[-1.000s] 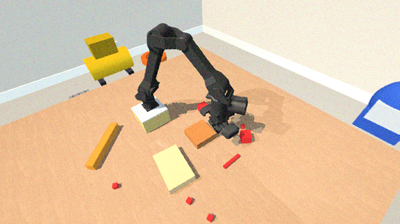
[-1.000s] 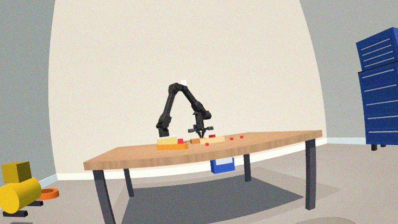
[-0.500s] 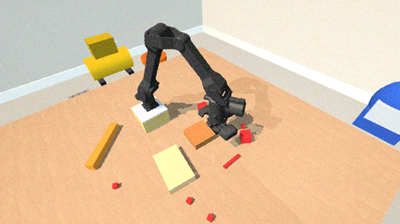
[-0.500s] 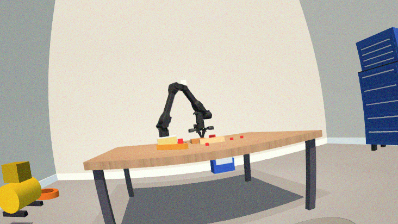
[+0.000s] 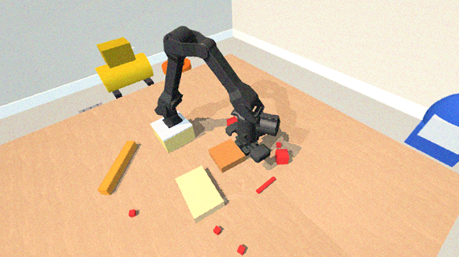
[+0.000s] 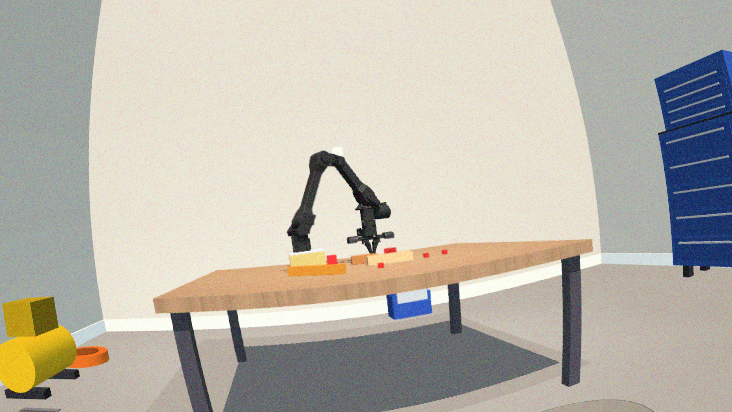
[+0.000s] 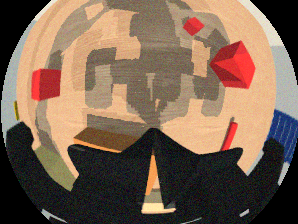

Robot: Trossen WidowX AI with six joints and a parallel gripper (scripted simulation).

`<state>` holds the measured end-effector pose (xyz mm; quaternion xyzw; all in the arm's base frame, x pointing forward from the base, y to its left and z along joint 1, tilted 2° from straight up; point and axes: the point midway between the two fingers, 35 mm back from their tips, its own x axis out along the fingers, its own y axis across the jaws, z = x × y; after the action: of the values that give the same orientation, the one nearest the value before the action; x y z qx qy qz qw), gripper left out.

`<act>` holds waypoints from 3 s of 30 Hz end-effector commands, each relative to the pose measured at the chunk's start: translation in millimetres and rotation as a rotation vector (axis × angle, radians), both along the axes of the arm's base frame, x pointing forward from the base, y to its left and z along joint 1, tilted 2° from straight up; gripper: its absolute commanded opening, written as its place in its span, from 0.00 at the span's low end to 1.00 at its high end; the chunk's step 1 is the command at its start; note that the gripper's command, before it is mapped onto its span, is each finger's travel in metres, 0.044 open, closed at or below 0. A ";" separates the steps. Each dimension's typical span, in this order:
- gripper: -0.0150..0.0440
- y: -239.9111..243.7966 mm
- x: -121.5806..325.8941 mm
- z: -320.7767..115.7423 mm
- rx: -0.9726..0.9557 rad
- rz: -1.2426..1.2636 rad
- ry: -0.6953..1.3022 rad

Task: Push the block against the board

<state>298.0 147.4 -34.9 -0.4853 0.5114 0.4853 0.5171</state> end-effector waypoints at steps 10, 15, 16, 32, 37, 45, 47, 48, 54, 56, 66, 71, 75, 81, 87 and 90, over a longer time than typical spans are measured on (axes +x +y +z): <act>0.25 15.6 0.4 -1.9 -0.007 0.003 0.008; 0.25 23.8 1.3 -1.8 -0.006 0.003 0.008; 0.25 25.5 1.5 -1.8 -0.006 0.003 0.008; 0.25 44.2 3.6 11.6 -0.001 0.007 0.005; 0.25 43.9 3.4 53.3 -0.004 0.003 0.008; 0.25 39.6 -3.1 52.6 0.004 -0.113 0.001; 0.25 36.0 -8.2 53.7 0.004 -0.179 0.003; 0.25 34.2 -10.8 54.2 0.003 -0.213 0.005; 0.25 22.4 -26.2 57.1 0.001 -0.418 0.009; 0.25 18.3 -31.4 58.0 0.001 -0.487 0.010; 0.25 -2.3 -58.1 60.1 -0.004 -0.832 0.014; 0.25 -12.5 -71.8 59.9 -0.006 -1.005 0.015; 0.25 -20.5 -83.0 59.0 -0.008 -1.143 0.015; 0.25 -32.5 -99.9 56.7 -0.012 -1.350 0.015; 0.25 -44.2 -116.9 53.2 -0.015 -1.557 0.015; 0.25 -48.6 -123.5 51.4 -0.017 -1.637 0.014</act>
<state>182.3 104.2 19.0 0.0114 0.7115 -0.0150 0.7024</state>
